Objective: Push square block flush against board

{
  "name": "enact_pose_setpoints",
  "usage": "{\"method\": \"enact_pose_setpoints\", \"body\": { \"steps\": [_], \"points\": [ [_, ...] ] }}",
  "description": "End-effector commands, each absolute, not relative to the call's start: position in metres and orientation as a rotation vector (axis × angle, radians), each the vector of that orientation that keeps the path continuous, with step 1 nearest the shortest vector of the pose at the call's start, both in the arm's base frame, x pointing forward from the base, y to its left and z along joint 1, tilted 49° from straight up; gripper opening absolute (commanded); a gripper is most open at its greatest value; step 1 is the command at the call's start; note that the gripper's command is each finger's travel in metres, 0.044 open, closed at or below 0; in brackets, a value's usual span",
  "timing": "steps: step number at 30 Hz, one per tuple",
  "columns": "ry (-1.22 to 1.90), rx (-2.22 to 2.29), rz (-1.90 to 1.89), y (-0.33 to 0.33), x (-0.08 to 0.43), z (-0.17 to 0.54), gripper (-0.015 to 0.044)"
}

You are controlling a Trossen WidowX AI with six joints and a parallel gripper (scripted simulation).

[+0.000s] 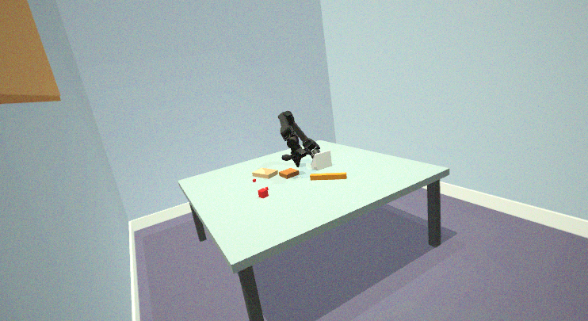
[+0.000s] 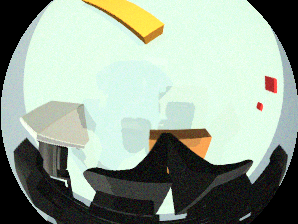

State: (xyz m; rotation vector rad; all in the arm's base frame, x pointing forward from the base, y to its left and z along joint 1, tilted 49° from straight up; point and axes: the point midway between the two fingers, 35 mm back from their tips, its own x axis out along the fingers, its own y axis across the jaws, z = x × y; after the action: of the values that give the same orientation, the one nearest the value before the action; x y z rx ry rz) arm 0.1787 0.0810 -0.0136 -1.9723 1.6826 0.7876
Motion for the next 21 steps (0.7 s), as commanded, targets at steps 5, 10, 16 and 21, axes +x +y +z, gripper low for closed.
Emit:
{"method": "enact_pose_setpoints", "body": {
  "steps": [5, 10, 16, 21],
  "points": [
    [1.677, -2.008, 0.849, 0.078, 0.175, -0.017, 0.0],
    [1.679, -2.009, 0.846, 0.039, 0.18, -0.051, 0.0],
    [1.679, -2.009, 0.846, 0.038, 0.18, -0.05, 0.0],
    [1.678, -2.009, 0.847, 0.036, 0.181, -0.047, 0.0]
  ]
}}
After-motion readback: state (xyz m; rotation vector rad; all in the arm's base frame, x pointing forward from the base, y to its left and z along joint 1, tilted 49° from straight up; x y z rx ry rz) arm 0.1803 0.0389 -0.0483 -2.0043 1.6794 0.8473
